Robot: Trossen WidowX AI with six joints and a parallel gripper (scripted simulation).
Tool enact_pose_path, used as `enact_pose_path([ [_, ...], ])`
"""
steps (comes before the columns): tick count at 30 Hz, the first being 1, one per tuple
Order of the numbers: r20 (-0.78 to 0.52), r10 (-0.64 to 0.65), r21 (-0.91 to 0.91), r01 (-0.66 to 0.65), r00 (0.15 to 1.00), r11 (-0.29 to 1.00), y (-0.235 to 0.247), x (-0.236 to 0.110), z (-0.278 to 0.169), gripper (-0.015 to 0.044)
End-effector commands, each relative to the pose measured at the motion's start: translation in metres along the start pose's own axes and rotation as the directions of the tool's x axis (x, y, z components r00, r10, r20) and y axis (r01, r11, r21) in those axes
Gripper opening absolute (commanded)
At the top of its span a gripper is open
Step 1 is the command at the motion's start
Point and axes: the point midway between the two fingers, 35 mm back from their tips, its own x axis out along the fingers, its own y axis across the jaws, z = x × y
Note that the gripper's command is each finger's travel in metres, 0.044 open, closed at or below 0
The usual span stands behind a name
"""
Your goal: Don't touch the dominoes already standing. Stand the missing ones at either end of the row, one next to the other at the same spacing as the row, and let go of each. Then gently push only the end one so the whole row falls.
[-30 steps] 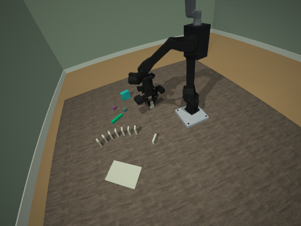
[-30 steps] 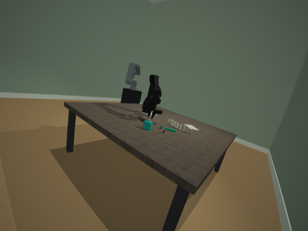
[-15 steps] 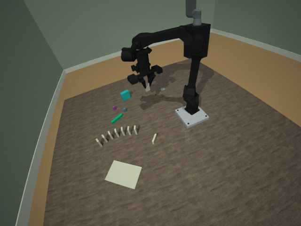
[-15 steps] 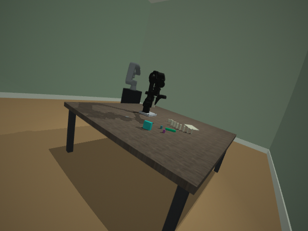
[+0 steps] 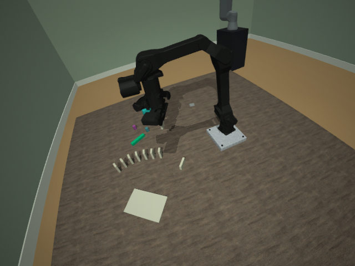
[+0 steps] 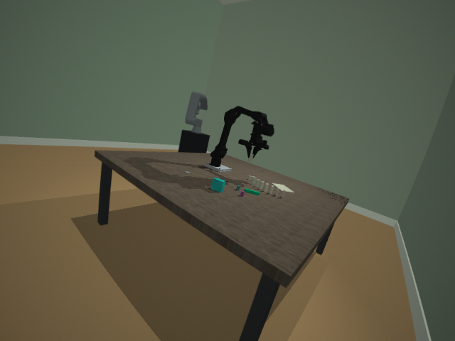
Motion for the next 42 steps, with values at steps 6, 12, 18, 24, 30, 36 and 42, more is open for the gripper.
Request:
enact_pose_path([
  [6, -0.006, -0.004, -0.223, 0.002, 1.0, 0.975, 0.044, 0.003, -0.009, 0.0107],
  [12, -0.006, -0.003, -0.223, 0.002, 1.0, 0.975, 0.047, 0.027, -0.005, 0.0107],
  [18, -0.005, -0.003, -0.223, 0.002, 1.0, 0.975, 0.048, 0.054, -0.003, 0.0107],
  [24, -0.005, -0.003, -0.223, 0.002, 1.0, 0.975, 0.048, 0.081, -0.003, 0.0107],
  [30, -0.006, -0.003, -0.223, 0.002, 1.0, 0.975, 0.047, 0.107, -0.005, 0.0107],
  [36, -0.006, -0.004, -0.223, 0.002, 1.0, 0.975, 0.044, 0.132, -0.009, 0.0107],
  [42, -0.006, -0.004, -0.223, 0.002, 1.0, 0.975, 0.044, 0.135, -0.01, 0.0107],
])
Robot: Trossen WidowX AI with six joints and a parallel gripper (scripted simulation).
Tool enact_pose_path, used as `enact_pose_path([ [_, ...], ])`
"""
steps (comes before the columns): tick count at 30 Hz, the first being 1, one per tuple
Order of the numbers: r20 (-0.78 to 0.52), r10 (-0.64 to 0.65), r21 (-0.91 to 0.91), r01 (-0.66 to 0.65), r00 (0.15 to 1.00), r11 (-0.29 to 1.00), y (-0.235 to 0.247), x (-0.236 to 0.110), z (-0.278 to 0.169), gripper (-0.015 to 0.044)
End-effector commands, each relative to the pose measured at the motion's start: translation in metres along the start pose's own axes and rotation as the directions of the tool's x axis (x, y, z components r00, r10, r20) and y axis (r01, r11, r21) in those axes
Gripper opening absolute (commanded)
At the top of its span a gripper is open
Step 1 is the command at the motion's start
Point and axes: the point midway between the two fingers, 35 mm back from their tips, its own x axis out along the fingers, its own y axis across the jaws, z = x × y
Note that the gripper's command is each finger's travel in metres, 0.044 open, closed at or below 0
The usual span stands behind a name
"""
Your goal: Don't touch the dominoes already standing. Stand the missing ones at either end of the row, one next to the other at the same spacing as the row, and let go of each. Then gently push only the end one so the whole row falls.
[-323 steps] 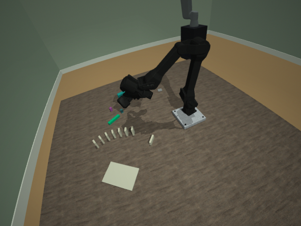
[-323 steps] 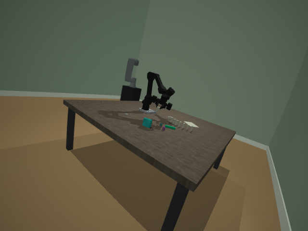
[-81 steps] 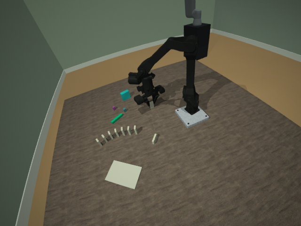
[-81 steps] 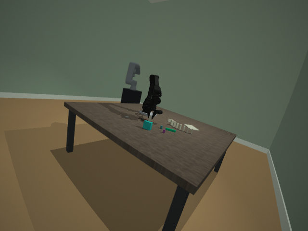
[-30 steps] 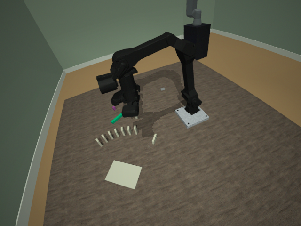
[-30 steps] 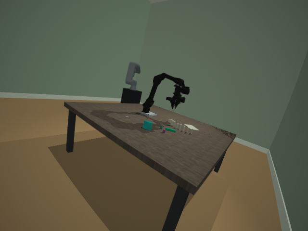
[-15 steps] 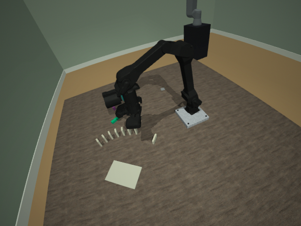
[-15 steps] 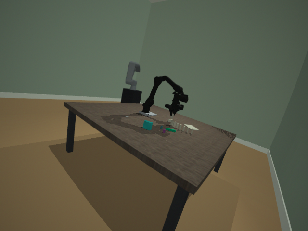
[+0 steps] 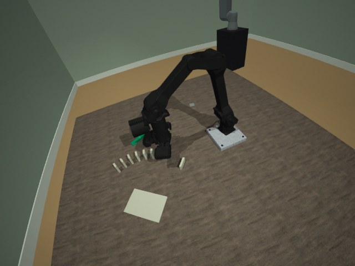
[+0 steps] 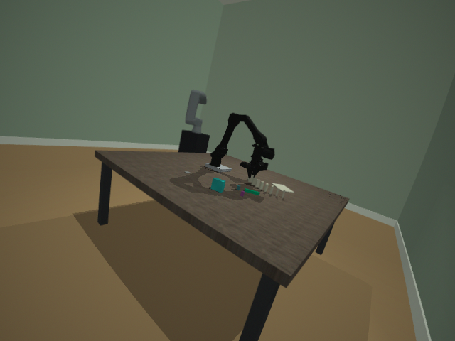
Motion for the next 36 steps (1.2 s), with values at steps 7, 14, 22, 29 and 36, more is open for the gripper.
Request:
enact_pose_path([
  [7, -0.002, -0.002, -0.004, 0.002, 1.0, 1.0, 0.0, 0.003, -0.001, 0.0107],
  [14, -0.002, -0.002, -0.004, 0.002, 1.0, 1.0, 0.0, 0.003, -0.001, 0.0291],
  [22, -0.002, -0.002, -0.004, 0.002, 1.0, 1.0, 0.0, 0.003, -0.001, 0.044],
  [29, -0.001, -0.001, -0.001, 0.001, 1.0, 1.0, 0.003, -0.078, 0.007, 0.044],
  [36, -0.001, 0.0, 0.0, 0.0, 1.0, 1.0, 0.0, -0.13, 0.0, 0.044],
])
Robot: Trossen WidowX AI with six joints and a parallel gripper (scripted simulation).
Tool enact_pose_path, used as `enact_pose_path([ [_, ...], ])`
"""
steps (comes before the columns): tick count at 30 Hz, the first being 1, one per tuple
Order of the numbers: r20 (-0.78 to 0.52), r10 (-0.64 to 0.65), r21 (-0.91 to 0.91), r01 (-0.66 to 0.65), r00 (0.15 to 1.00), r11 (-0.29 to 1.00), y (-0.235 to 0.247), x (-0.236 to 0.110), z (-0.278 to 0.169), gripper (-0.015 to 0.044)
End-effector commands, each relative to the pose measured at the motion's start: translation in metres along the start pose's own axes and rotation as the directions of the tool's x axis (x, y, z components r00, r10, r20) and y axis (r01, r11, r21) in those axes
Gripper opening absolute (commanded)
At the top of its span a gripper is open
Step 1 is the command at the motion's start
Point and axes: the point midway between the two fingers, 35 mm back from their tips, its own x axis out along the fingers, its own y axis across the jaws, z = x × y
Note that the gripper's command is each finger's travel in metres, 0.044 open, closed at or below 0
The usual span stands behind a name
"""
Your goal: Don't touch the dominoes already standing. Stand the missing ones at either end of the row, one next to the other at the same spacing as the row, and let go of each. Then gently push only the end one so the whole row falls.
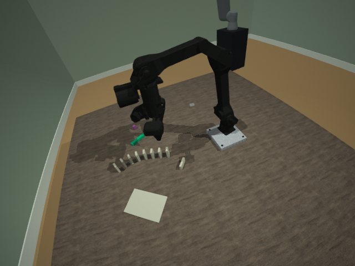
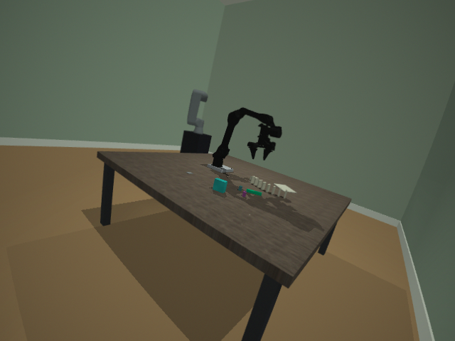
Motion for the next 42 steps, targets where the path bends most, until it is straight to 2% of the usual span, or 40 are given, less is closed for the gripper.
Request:
enact_pose_path([
  [1, -0.027, -0.009, -0.001, 0.009, 1.0, 1.0, -0.002, -0.003, -0.004, 0.044],
  [4, -0.027, -0.009, -0.024, 0.009, 1.0, 1.0, 0.0, -0.002, -0.004, 0.044],
  [7, -0.029, -0.008, -0.329, -0.002, 1.0, 0.944, 0.023, 0.018, -0.015, 0.044],
  [9, -0.03, -0.006, -0.567, -0.012, 1.0, 0.824, 0.041, 0.034, -0.027, 0.044],
  [11, -0.032, -0.005, -0.765, -0.021, 0.999, 0.644, 0.057, 0.051, -0.041, 0.044],
  [13, -0.033, -0.004, -0.898, -0.028, 0.999, 0.439, 0.071, 0.066, -0.056, 0.044],
  [14, -0.033, -0.004, -0.925, -0.029, 0.999, 0.378, 0.074, 0.07, -0.06, 0.044],
  [24, -0.034, -0.004, -0.933, -0.03, 0.999, 0.357, 0.076, 0.072, -0.061, 0.044],
  [32, -0.034, -0.004, -0.933, -0.03, 0.999, 0.357, 0.077, 0.131, -0.065, 0.044],
  [42, -0.034, -0.004, -0.933, -0.03, 0.999, 0.357, 0.076, 0.145, -0.065, 0.044],
])
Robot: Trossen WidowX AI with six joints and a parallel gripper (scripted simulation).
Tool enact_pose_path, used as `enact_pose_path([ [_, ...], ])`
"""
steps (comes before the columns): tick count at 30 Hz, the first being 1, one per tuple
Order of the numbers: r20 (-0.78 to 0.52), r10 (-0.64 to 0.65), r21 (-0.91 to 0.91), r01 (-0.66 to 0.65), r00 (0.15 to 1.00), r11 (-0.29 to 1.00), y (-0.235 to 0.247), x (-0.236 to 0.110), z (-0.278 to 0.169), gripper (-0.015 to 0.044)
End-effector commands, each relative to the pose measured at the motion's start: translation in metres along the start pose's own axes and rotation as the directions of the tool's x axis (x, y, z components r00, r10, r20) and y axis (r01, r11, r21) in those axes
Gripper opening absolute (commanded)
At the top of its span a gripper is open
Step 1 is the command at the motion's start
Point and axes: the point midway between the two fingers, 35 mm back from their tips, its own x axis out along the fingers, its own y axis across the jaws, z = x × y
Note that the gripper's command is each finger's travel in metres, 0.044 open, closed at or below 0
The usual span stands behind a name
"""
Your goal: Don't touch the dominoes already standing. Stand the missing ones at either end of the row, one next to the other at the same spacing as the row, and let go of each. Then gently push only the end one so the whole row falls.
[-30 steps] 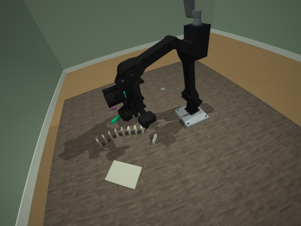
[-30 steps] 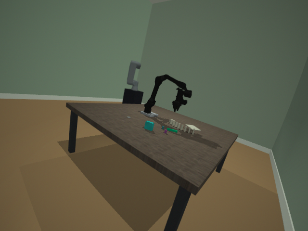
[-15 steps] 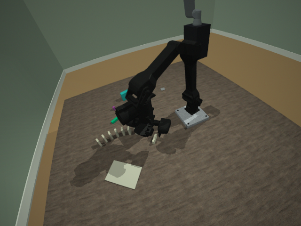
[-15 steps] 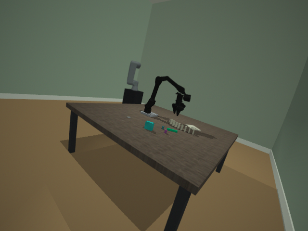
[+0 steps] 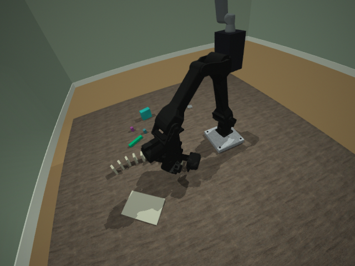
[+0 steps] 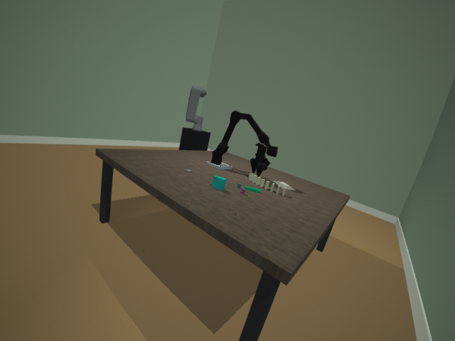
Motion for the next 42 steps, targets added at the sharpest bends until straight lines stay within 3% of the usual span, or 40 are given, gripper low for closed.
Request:
enact_pose_path([
  [1, -0.013, 0.007, -0.003, -0.008, 1.0, 1.0, 0.002, 0.009, -0.003, 0.044],
  [9, -0.013, 0.008, -0.003, -0.008, 1.0, 1.0, 0.002, 0.013, -0.004, 0.044],
  [25, -0.013, 0.008, -0.003, -0.008, 1.0, 1.0, 0.002, 0.013, -0.004, 0.0025],
  [34, -0.013, 0.007, -0.003, -0.007, 1.0, 1.0, 0.002, 0.006, -0.003, 0.0025],
  [42, -0.012, 0.007, -0.003, -0.007, 1.0, 1.0, -0.002, -0.086, 0.003, 0.0025],
])
